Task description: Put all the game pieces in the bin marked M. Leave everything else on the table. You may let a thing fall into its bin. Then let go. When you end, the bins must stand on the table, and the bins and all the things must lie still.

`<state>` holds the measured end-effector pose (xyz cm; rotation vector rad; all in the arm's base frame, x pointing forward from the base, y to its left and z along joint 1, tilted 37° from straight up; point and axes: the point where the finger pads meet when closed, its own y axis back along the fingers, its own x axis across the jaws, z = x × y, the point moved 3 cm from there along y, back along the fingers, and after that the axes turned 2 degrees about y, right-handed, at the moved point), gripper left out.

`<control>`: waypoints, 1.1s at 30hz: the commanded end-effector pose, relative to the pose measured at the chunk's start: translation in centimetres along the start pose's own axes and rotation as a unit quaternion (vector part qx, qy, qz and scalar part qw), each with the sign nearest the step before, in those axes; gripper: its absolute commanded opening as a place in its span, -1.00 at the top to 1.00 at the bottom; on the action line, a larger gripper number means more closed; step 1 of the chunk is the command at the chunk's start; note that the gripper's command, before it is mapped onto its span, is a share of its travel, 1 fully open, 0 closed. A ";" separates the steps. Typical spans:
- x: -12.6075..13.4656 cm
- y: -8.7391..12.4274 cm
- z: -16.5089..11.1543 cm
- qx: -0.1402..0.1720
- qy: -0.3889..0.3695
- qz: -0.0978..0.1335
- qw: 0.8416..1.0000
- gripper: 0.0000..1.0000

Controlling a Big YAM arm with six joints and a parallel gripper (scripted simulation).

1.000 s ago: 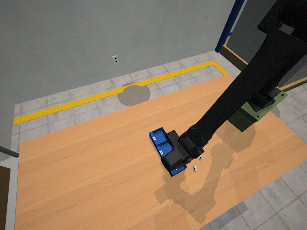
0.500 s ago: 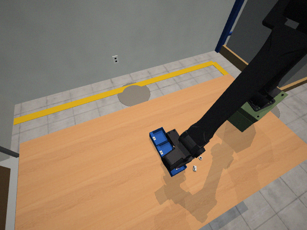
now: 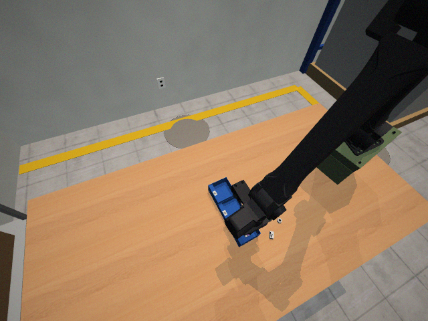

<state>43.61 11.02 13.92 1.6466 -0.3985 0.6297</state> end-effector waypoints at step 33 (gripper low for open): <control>1.3 8.0 0.5 -0.002 0.002 0.018 1.000 -1.00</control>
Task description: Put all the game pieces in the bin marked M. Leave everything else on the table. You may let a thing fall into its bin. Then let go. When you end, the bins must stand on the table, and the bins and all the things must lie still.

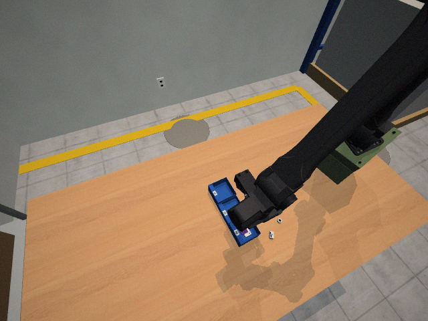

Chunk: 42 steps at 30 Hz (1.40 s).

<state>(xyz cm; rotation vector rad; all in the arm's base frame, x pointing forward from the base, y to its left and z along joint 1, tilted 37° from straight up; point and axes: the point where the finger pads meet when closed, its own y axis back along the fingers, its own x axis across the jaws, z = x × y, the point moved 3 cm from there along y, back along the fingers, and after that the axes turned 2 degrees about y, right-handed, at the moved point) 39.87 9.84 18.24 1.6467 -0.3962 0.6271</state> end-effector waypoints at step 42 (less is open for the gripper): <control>1.4 9.2 0.0 0.000 0.001 0.014 1.000 -1.00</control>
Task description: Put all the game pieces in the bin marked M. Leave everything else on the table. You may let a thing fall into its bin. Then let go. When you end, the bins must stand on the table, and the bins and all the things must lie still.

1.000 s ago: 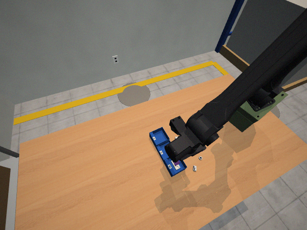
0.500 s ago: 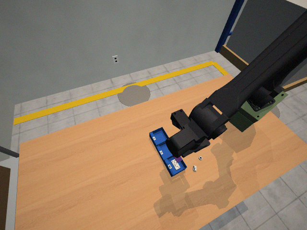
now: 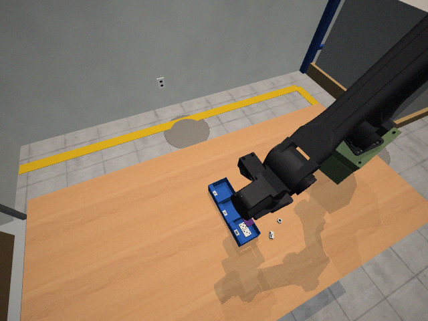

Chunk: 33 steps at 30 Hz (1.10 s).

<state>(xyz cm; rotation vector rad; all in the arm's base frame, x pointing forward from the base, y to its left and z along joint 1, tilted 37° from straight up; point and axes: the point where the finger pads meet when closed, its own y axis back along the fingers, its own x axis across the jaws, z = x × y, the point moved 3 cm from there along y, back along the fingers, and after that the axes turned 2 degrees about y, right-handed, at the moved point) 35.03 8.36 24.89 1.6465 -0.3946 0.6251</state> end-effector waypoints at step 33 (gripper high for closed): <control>2.3 0.9 0.1 -0.001 0.002 0.015 1.000 -1.00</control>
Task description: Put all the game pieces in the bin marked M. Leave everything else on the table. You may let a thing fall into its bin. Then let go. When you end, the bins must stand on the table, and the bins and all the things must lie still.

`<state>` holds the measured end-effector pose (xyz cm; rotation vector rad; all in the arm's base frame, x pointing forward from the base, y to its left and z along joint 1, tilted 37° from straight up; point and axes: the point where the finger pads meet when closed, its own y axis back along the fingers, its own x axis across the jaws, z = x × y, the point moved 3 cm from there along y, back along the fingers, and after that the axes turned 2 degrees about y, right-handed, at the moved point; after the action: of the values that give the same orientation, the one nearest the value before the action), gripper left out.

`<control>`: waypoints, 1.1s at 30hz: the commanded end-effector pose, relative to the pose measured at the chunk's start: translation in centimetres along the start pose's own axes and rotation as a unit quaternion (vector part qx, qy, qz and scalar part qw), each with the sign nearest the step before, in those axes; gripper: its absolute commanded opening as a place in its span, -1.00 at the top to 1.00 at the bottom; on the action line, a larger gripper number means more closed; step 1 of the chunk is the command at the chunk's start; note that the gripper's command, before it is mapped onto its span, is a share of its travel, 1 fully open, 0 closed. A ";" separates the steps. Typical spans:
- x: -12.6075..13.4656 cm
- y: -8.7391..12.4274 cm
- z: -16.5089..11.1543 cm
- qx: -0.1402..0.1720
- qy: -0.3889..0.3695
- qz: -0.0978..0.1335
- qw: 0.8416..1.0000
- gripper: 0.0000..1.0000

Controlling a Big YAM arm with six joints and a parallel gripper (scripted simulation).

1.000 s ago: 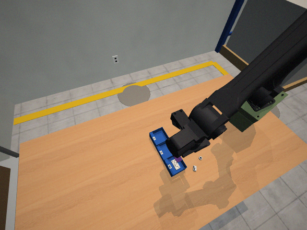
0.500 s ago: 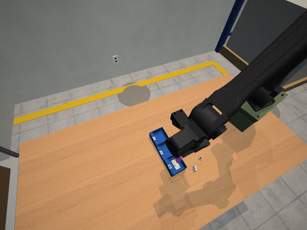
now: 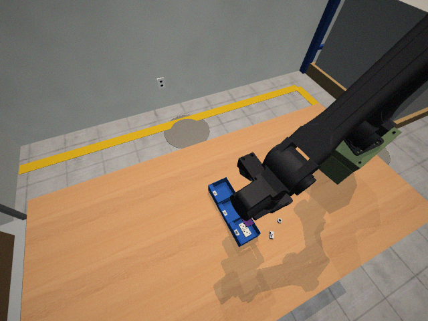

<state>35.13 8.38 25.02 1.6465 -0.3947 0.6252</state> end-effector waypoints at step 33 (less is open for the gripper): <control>1.5 0.8 -0.1 0.000 0.001 0.015 1.000 -1.00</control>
<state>35.14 8.38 24.98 1.6465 -0.3939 0.6243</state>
